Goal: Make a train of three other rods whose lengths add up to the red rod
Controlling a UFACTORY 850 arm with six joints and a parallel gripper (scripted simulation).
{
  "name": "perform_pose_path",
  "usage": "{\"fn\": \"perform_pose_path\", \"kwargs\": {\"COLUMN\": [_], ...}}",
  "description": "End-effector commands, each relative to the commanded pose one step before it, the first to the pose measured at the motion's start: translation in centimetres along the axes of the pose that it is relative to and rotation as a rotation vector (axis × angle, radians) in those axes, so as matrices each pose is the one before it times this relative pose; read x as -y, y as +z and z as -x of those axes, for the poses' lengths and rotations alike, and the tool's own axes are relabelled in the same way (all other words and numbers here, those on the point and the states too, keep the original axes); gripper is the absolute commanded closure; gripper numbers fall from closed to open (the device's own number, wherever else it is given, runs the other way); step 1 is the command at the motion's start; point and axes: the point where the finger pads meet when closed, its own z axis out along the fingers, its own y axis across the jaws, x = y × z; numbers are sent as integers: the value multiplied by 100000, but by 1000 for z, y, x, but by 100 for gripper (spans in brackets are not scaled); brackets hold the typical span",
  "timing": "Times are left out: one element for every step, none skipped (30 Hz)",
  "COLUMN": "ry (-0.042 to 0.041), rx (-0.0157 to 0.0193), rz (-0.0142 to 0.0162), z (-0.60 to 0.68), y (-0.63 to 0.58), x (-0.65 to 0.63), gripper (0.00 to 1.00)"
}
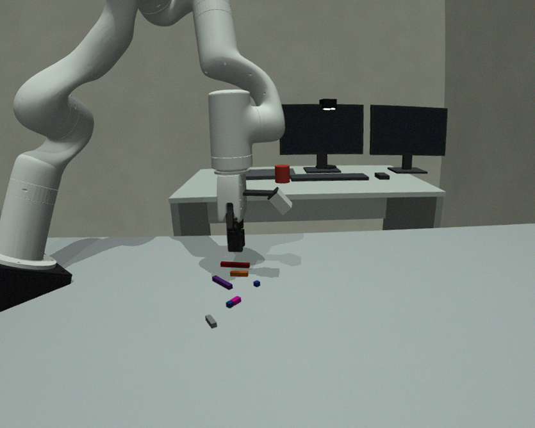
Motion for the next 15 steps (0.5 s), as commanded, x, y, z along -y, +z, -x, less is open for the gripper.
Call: {"fn": "perform_pose_path", "kwargs": {"ry": [-30, 1, 1, 2, 2, 2, 3, 3, 1, 0, 0, 0, 0, 0, 0], "rx": [-156, 3, 4, 6, 7, 8, 10, 11, 5, -1, 0, 0, 1, 0, 0], "rz": [9, 1, 2, 2, 3, 4, 5, 6, 2, -1, 0, 1, 2, 0, 0], "z": [-80, 0, -1, -1, -1, -1, -1, -1, -1, -1, -1, -1, -1, 0, 0], "y": [-9, 28, 36, 44, 53, 63, 72, 82, 85, 89, 97, 105, 113, 0, 0], "x": [5, 0, 0, 0, 1, 1, 1, 1, 1, 1, 1, 1, 1, 0, 0], "gripper": [76, 76, 76, 76, 76, 76, 76, 76, 76, 76, 76, 76, 76, 76, 76]}}
